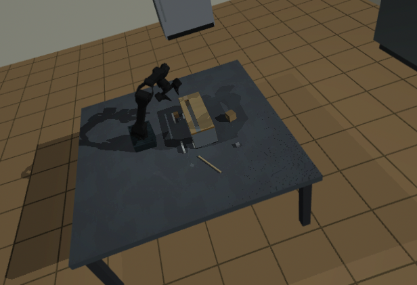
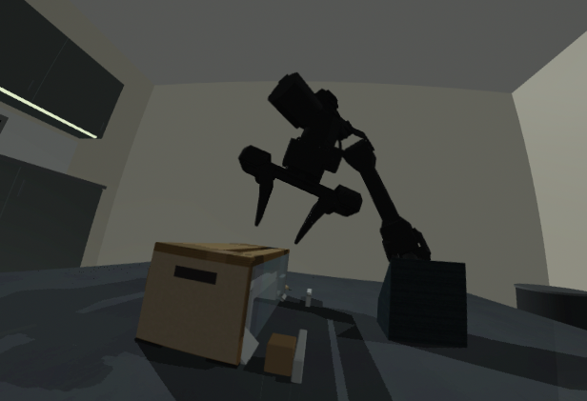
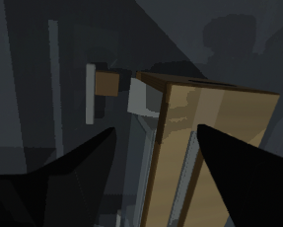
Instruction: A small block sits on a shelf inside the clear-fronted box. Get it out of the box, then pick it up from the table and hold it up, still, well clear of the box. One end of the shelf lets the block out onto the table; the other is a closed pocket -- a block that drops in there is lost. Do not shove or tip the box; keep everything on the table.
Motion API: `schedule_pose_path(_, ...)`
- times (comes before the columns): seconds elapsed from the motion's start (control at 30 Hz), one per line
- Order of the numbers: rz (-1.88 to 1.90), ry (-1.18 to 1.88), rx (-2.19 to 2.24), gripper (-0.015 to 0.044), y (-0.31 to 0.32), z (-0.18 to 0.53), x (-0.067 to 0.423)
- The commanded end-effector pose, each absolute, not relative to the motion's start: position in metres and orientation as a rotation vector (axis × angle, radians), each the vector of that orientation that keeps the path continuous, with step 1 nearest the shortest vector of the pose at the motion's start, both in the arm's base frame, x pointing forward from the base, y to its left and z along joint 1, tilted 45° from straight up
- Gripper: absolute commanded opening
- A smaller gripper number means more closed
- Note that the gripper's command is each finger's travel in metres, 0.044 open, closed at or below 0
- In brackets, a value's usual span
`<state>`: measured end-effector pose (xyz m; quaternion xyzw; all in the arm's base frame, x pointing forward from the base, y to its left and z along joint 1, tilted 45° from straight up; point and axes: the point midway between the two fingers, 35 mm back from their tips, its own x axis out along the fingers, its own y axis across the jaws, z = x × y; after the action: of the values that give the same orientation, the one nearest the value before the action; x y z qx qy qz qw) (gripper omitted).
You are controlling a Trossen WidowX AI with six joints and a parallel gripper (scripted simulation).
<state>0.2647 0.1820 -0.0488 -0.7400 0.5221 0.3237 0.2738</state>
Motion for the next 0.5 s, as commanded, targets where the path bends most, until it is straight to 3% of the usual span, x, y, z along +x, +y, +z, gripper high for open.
schedule_pose_path(0.0,1.629,1.099,-2.751,0.0285,0.1888,-0.0564,0.2513)
schedule_pose_path(0.27,2.026,0.853,-3.019,0.0285,0.1920,-0.0577,0.2477)
schedule_pose_path(0.47,2.061,0.829,-3.038,0.0285,0.1922,-0.0578,0.2474)
